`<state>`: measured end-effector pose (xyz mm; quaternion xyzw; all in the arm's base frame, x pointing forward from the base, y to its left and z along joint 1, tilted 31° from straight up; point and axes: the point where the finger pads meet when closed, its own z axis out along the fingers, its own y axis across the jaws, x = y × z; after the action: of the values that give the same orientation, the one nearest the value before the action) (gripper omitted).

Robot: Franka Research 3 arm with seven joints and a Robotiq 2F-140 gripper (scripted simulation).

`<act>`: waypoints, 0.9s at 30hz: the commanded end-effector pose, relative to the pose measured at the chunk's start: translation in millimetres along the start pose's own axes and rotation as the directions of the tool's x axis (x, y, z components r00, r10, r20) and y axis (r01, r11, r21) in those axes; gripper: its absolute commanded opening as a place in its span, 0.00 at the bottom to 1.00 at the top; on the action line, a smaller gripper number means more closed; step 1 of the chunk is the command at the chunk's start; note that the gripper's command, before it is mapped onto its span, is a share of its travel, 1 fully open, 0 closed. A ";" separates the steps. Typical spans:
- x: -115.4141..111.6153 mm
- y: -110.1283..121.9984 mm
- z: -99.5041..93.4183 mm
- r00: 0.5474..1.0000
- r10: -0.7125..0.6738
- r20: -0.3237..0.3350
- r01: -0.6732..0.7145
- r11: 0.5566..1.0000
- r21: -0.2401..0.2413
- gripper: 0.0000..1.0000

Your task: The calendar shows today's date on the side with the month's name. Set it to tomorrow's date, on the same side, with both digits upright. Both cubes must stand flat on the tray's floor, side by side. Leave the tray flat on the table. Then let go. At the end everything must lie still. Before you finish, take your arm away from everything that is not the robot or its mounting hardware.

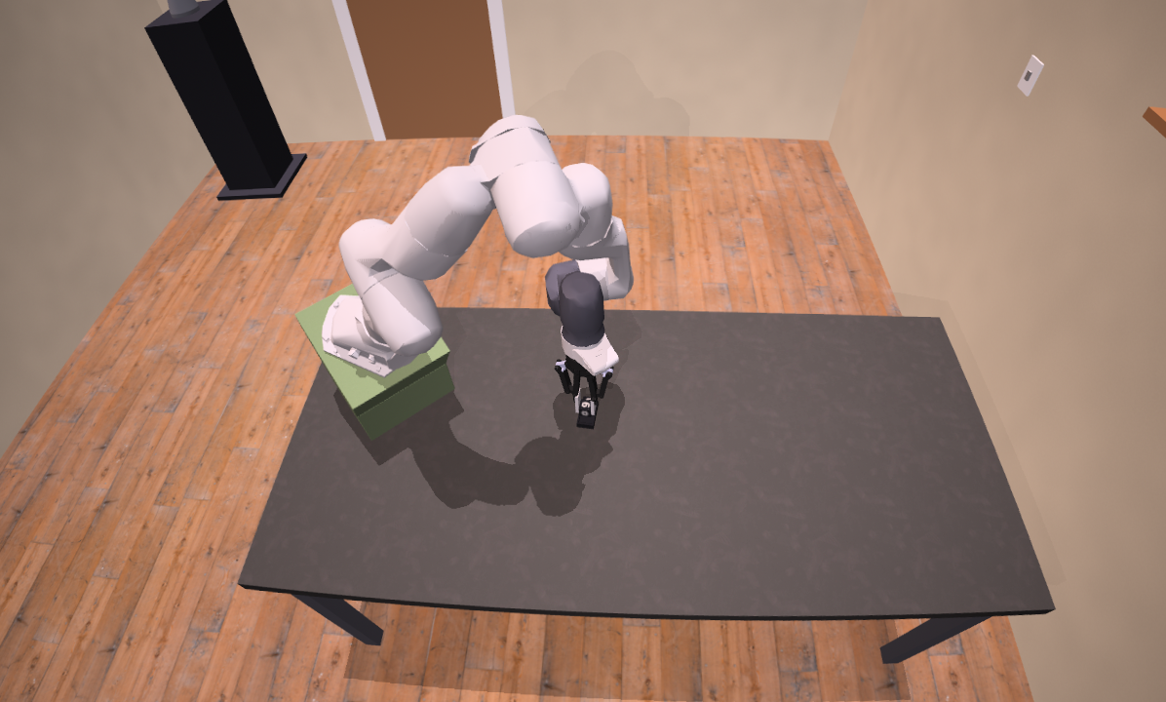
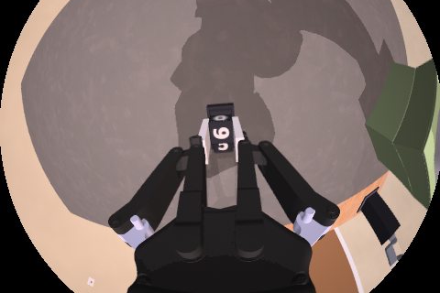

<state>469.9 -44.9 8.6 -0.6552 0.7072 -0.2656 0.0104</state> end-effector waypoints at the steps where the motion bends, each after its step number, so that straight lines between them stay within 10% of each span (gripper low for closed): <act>1: -1.1 0.4 0.4 1.000 0.006 0.003 -0.006 1.000 0.001 0.16; 27: -0.9 0.3 0.4 1.000 -0.003 0.003 0.003 1.000 0.001 0.16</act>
<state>469.9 -45.1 8.3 -0.6545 0.7077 -0.2658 0.0109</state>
